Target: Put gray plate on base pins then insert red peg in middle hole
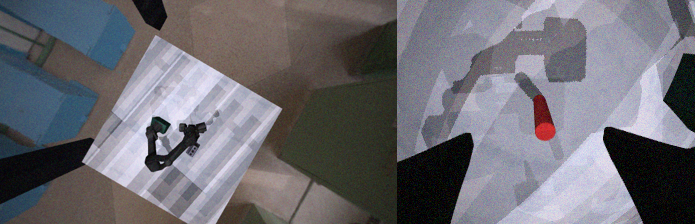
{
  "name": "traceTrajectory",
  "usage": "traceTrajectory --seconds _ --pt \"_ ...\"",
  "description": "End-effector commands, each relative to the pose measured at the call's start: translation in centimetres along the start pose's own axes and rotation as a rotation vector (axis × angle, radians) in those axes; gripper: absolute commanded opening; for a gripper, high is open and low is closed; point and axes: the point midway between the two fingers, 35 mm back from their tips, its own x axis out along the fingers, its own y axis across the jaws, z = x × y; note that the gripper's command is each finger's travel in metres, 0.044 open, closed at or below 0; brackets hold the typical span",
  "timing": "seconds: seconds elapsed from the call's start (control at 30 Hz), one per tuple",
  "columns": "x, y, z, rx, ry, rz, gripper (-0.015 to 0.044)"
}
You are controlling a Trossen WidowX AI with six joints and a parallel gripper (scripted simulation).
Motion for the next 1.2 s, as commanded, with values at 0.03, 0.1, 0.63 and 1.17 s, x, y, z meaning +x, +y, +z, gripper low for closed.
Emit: traceTrajectory --seconds 0.03,0.1,0.63,1.17 --pt "1.2 -0.3 0.0 -0.009 -0.007 -0.011 0.0440" --pt "1.5 -0.3 0.0 -0.009 -0.007 -0.011 0.0440" --pt "4.1 -0.5 0.1 -0.009 -0.009 -0.011 0.0440" --pt "4.7 -0.5 0.1 -0.009 -0.009 -0.012 0.0151"
